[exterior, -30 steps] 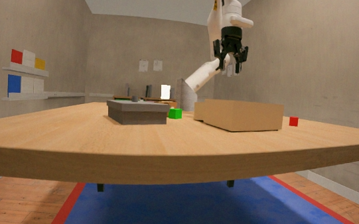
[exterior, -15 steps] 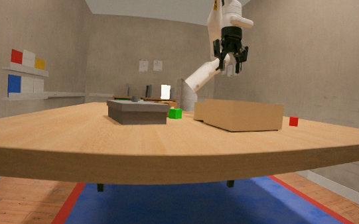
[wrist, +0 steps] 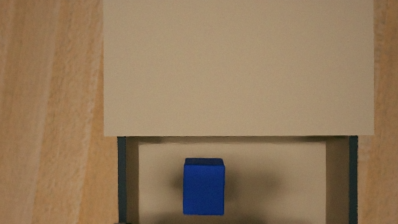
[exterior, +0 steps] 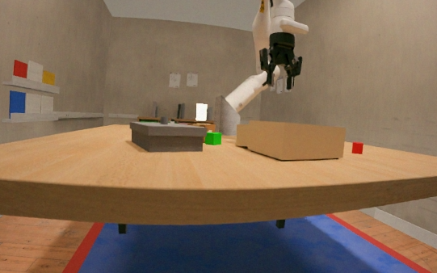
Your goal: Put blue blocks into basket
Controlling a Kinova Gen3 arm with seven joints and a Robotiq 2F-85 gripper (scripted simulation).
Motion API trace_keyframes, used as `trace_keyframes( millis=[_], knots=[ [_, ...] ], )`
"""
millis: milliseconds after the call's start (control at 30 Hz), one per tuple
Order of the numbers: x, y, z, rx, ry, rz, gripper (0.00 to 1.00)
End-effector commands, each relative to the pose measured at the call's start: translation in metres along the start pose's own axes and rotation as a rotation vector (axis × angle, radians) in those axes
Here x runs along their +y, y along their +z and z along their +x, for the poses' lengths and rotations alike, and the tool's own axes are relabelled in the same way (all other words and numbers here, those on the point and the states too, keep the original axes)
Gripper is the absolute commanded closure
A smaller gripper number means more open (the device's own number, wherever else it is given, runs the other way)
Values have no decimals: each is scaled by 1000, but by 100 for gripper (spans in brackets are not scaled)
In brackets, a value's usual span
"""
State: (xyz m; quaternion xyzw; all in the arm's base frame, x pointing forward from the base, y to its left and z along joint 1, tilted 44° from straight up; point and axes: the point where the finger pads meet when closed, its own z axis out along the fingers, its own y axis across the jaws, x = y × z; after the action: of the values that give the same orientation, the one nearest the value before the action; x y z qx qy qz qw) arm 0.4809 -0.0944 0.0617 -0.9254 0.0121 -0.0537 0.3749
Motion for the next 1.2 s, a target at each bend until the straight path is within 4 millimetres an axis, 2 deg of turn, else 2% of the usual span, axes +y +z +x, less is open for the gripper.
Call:
trace_keyframes(
  millis=[0, 400, 767, 833, 1167],
  knots=[
    [0, 1, 0, 1, 0, -1, 31],
    [0, 16, 0, 1, -1, -1, 31],
    [1, 50, 0, 1, -1, -1, 31],
    [1, 50, 0, 1, -1, -1, 31],
    [1, 83, 1, 1, -1, -1, 31]
  ],
)
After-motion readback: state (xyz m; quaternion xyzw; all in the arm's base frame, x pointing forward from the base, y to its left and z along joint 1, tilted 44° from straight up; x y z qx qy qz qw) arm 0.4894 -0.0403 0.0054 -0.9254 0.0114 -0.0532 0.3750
